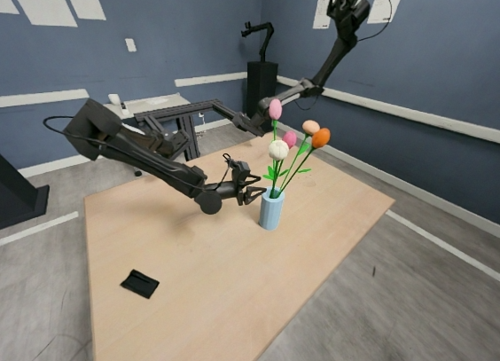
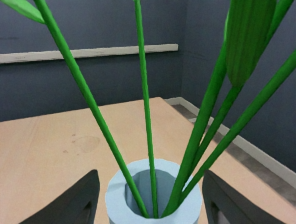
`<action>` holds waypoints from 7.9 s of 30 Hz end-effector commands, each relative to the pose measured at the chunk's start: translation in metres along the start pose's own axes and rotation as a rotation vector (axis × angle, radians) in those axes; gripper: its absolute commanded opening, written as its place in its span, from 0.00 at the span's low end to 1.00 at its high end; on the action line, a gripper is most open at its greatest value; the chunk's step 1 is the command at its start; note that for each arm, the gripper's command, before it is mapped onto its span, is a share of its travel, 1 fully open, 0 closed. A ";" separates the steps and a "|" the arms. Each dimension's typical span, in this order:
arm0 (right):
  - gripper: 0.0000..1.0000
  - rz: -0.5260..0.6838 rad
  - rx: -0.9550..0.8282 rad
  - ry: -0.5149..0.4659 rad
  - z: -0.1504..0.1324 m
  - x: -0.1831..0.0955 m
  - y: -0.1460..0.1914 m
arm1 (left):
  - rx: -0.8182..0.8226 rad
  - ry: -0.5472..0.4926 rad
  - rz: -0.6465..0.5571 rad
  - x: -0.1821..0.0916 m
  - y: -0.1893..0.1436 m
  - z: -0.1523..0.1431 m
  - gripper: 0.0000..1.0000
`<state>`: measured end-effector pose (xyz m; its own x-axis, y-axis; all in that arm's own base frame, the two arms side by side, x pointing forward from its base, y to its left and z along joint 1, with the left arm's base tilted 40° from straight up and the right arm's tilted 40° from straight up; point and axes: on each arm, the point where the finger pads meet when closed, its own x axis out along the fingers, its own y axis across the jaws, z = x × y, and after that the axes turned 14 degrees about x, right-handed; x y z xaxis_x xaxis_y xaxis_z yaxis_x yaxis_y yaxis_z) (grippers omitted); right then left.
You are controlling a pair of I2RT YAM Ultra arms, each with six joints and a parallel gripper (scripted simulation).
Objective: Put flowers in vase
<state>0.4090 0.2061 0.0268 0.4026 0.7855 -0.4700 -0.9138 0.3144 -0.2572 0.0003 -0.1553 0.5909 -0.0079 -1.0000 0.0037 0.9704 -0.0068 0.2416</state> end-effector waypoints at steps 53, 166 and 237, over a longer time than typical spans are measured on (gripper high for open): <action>0.60 0.001 -0.026 -0.042 0.203 -0.006 0.050 | -0.003 -0.029 0.007 -0.006 0.001 0.009 0.30; 0.60 -0.427 0.201 0.086 0.101 -0.225 -0.076 | -0.003 -0.029 0.007 -0.006 0.001 0.009 0.30; 0.60 -1.261 0.758 -0.425 0.373 -0.551 0.022 | -0.003 -0.029 0.007 -0.006 0.001 0.009 0.30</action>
<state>0.1647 -0.0234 0.5866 0.9891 -0.1461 -0.0166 0.1458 0.9596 0.2406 0.0003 -0.1553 0.5909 -0.0080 -1.0000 0.0037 0.9704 -0.0069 0.2416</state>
